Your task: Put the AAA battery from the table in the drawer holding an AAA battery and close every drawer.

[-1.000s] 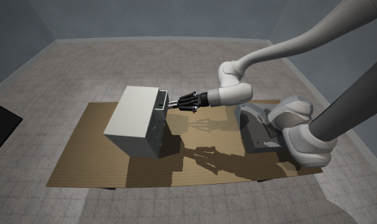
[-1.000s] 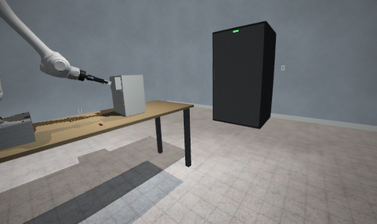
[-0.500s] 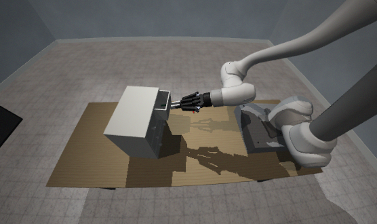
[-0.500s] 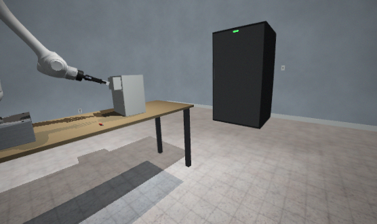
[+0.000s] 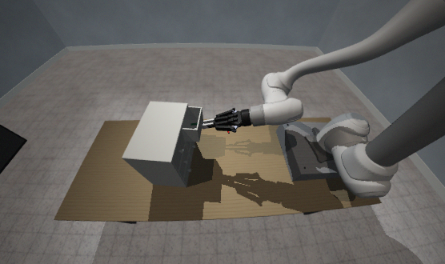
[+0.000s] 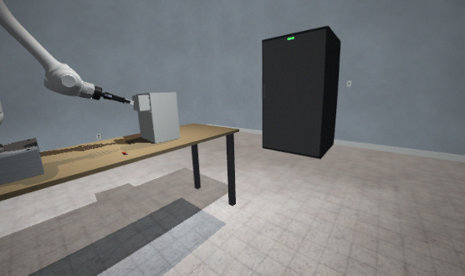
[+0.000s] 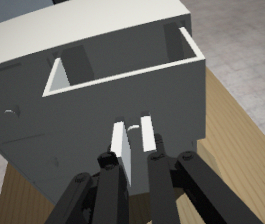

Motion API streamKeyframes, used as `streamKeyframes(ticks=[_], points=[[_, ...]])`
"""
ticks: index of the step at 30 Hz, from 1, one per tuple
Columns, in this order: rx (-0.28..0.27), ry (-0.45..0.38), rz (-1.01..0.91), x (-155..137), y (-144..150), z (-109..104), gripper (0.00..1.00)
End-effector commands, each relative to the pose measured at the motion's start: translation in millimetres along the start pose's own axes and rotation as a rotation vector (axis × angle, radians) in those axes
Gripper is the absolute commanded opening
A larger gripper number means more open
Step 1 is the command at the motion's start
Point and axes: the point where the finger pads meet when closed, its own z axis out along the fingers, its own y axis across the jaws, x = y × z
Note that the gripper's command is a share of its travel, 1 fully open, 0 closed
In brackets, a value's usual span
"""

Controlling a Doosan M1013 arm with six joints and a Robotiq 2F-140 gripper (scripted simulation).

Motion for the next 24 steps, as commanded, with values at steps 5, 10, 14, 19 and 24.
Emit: streamKeyframes(ticks=[5, 10, 14, 19, 24], points=[[0.0, 0.0, 0.0, 0.0, 0.0, -0.3, 0.08], [0.0, 0.0, 0.0, 0.0, 0.0, -0.3, 0.08], [0.0, 0.0, 0.0, 0.0, 0.0, -0.3, 0.08], [0.0, 0.0, 0.0, 0.0, 0.0, -0.3, 0.13], [0.0, 0.0, 0.0, 0.0, 0.0, -0.3, 0.18]])
